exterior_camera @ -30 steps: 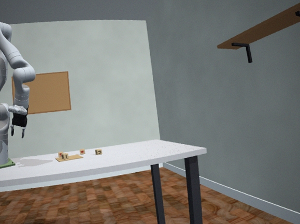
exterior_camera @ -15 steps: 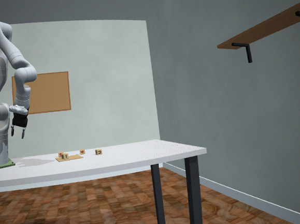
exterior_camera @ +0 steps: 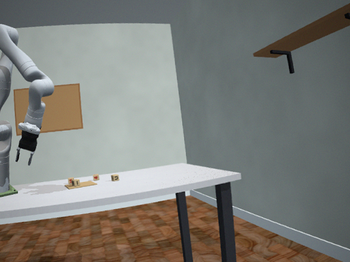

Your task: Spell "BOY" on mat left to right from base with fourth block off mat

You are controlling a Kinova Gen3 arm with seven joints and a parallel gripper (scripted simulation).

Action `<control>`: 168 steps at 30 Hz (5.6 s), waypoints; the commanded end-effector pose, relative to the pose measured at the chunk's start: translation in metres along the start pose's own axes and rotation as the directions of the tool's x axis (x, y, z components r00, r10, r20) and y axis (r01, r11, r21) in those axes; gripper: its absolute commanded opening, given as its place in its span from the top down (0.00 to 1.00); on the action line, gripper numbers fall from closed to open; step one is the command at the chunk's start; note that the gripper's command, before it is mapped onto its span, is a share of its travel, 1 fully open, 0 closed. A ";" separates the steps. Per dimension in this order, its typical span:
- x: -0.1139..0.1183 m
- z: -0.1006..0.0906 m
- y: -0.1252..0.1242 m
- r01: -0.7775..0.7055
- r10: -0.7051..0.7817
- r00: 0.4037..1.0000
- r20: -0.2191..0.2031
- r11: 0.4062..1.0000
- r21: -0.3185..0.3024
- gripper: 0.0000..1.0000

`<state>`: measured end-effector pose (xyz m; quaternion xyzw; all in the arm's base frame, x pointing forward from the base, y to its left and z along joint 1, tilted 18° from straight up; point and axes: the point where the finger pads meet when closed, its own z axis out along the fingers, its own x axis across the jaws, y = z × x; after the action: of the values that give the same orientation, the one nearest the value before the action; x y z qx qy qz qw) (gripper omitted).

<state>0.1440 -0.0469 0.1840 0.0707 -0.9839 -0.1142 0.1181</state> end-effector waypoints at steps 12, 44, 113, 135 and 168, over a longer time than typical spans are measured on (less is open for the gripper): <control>-0.067 -0.013 -0.017 0.023 -0.012 0.998 -0.055 0.980 0.197 0.00; -0.297 0.012 0.144 0.013 -0.153 0.961 0.231 0.859 0.513 0.00; -0.331 0.044 0.234 0.009 -0.203 0.918 0.340 0.868 0.496 0.00; -0.207 0.096 0.219 0.008 -0.204 0.918 0.340 0.868 0.497 0.00; -0.207 0.096 0.219 0.008 -0.204 0.918 0.340 0.868 0.497 0.00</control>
<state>0.2948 0.2177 0.1010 0.1293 -0.9790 0.1189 -0.1031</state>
